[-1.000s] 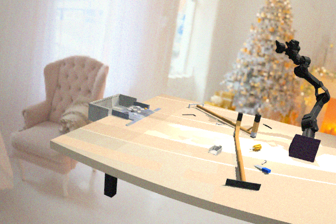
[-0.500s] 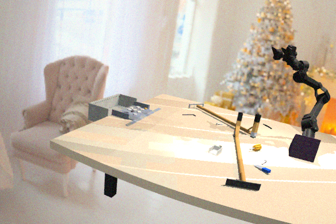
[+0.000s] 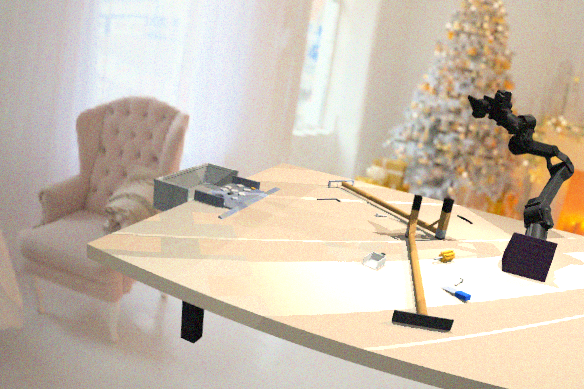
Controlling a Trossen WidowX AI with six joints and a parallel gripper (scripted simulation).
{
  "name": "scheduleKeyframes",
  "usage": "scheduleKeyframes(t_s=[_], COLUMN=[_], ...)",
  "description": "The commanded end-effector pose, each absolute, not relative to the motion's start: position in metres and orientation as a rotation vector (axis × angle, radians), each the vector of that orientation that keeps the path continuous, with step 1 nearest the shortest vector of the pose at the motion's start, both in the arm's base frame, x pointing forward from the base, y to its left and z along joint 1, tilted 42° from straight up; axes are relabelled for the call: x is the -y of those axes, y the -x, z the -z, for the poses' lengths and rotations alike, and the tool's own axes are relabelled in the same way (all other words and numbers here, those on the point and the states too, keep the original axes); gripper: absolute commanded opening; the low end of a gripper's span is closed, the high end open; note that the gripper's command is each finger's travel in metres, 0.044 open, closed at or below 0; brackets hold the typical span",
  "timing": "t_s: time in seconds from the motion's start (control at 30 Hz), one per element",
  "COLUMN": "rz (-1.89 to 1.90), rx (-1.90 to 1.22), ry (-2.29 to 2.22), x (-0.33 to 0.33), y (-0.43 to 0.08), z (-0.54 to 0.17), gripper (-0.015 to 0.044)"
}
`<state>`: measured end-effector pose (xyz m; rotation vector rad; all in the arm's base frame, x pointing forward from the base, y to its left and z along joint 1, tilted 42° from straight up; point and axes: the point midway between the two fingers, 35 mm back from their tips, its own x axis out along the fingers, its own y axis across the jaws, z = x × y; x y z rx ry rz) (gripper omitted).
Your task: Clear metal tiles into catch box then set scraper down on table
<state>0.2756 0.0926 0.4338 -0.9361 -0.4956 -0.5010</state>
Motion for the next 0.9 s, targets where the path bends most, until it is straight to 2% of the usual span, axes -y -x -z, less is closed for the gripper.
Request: scheduleKeyframes(t_s=[0.0, 0.87], rz=[0.498, 0.469], rx=[0.473, 0.306], ry=[0.923, 0.884], x=[-0.090, -0.065], y=[-0.275, -0.264], z=[-0.421, -0.319], gripper=[0.0440, 0.0440])
